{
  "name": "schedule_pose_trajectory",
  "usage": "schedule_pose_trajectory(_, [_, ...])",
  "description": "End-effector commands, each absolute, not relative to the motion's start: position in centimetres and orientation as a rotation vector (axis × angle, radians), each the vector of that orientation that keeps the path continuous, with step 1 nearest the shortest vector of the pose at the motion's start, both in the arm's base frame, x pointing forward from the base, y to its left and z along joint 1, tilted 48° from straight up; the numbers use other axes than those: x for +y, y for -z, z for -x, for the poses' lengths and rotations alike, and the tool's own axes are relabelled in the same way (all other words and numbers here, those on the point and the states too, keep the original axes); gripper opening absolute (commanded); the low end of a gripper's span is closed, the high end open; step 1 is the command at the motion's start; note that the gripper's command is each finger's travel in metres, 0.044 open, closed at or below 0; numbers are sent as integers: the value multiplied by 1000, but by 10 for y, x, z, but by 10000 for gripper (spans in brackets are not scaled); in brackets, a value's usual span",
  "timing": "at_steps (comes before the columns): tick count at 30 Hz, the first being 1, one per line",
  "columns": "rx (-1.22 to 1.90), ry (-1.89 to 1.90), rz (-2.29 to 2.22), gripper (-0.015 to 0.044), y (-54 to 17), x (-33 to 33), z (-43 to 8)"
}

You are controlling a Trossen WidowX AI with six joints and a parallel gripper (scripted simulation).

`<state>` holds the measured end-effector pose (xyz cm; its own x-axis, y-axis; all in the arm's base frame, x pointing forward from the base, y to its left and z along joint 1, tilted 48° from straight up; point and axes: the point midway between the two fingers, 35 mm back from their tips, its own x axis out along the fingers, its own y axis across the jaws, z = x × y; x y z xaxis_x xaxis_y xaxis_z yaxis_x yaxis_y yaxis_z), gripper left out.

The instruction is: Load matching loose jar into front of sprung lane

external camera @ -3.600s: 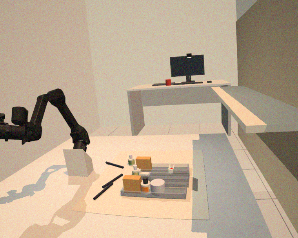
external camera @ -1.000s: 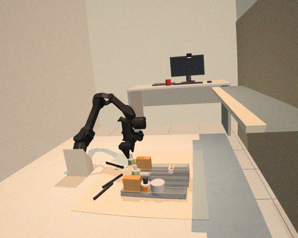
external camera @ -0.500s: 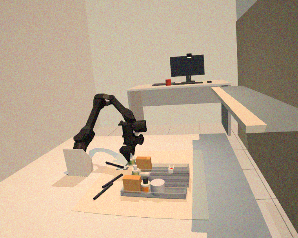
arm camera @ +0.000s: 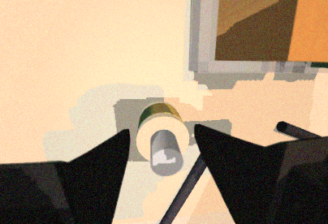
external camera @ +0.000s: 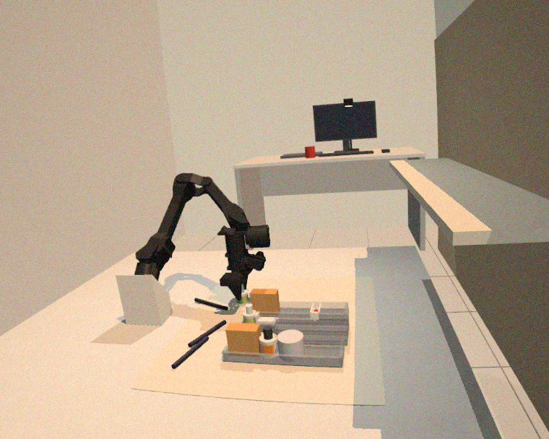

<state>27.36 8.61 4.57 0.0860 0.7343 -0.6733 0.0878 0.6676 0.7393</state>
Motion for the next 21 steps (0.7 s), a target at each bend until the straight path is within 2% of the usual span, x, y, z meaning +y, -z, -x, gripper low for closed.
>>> schedule_pose_trajectory(1, [1425,-555,-745,151,-46,87,-274])
schedule_pose_trajectory(7, [1425,-555,-745,111,-46,87,-274])
schedule_pose_trajectory(11, [1426,-551,-742,6,-50,80,-274])
schedule_pose_trajectory(21, [1429,-541,-735,0,-85,34,-267])
